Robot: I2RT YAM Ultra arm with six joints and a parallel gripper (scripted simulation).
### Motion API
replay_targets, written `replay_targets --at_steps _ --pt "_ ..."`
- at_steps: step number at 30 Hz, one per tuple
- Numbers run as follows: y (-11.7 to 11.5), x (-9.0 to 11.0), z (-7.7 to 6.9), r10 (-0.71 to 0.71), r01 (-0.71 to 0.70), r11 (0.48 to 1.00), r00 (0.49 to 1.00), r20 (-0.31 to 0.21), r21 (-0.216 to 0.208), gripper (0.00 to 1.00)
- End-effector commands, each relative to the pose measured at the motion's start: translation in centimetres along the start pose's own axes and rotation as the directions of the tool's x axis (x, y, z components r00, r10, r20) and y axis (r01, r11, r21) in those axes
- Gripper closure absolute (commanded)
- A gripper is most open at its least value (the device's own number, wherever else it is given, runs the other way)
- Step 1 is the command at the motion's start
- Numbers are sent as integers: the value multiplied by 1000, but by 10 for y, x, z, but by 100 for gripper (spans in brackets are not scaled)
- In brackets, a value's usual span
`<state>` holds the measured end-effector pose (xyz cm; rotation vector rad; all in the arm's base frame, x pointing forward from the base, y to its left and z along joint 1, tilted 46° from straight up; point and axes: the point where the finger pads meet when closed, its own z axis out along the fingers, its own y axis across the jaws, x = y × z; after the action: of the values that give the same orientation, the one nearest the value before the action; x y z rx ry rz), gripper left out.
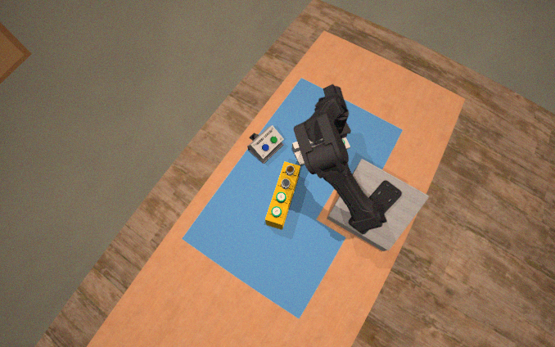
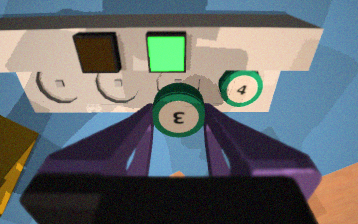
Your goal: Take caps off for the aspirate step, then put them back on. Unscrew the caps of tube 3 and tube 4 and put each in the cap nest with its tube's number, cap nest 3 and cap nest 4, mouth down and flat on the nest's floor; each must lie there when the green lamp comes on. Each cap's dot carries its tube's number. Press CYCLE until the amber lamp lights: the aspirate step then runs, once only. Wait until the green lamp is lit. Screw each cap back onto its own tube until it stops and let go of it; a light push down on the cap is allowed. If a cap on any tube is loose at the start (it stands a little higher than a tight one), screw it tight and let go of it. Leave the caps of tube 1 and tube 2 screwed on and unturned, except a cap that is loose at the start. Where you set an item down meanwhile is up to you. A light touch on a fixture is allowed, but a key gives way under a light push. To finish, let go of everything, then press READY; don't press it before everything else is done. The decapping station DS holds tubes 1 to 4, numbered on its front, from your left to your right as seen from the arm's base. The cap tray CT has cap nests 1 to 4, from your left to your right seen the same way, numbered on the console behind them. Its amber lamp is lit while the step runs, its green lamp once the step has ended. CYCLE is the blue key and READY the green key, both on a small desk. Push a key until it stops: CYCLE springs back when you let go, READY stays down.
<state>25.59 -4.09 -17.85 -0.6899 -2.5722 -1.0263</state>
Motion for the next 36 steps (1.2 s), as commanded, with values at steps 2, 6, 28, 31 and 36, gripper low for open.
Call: replay_targets --at_steps 2,6,28,31,36 --pt "1 2 -20 -5 5 1000 1000 -6 0 100" --pt "1 2 -40 -5 5 1000 1000 -6 1 100" --pt "8 5 -99 -88 88 996 996 -6 1 100" --pt "30 16 -99 -332 332 943 943 -7 -1 100" --pt "45 23 -99 -484 484 875 875 -6 -3 100"
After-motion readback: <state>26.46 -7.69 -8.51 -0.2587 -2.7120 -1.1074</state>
